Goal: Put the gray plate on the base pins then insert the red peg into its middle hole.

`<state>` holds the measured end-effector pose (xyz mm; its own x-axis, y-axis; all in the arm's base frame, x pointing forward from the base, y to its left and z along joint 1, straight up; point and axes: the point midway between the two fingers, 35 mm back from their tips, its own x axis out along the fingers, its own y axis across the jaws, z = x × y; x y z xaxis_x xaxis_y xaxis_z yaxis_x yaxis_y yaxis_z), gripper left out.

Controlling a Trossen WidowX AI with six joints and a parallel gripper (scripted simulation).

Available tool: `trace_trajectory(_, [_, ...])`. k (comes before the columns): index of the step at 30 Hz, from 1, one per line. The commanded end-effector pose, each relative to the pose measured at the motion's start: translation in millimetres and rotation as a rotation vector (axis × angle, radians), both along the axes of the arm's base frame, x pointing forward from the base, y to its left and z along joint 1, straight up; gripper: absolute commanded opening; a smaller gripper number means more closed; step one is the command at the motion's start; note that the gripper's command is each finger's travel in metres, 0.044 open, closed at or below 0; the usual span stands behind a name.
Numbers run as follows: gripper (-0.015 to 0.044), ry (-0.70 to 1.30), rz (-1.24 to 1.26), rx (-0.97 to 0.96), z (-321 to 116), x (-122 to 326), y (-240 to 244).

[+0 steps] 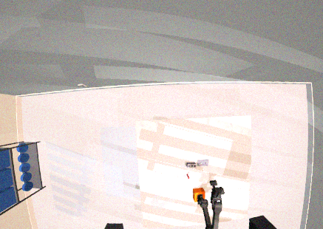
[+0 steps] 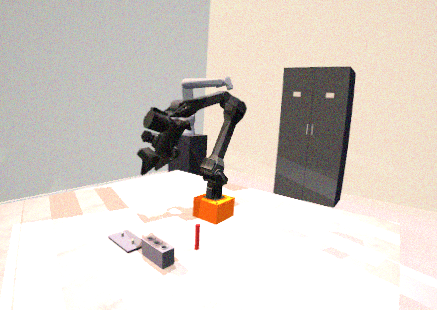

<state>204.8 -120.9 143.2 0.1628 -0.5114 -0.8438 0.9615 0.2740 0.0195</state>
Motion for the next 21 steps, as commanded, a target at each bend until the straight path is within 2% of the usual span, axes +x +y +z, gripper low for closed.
trace_trajectory(1, [0.0426,0.000,0.000,0.000,0,0,0])
trace_trajectory(4, [0.0440,0.083,0.159,0.008,-1,12,8])
trace_trajectory(11, [0.0440,0.421,0.942,0.024,-11,68,54])
trace_trajectory(17, [0.0440,0.631,1.638,-0.002,-27,107,103])
trace_trajectory(21, [0.0440,0.694,1.937,-0.027,-35,121,126])
